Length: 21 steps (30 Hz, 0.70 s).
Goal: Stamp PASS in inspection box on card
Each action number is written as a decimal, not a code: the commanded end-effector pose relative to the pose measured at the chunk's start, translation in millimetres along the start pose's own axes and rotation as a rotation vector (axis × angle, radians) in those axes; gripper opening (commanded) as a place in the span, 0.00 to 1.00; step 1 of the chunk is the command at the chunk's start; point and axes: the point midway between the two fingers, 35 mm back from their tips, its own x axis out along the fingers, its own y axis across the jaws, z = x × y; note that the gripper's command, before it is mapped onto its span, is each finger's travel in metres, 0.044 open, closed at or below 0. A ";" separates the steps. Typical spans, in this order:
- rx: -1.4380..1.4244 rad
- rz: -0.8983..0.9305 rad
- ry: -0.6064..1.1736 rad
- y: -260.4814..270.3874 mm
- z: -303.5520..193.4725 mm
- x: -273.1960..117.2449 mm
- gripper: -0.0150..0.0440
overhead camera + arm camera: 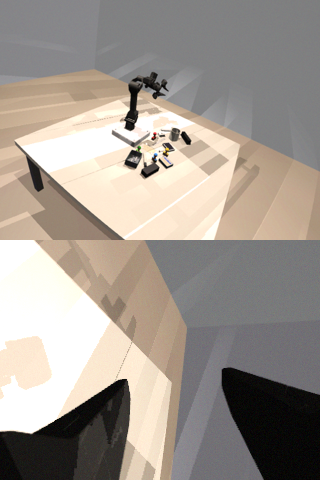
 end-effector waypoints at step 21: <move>0.591 0.418 0.831 70.3 -363.6 48.9 0.62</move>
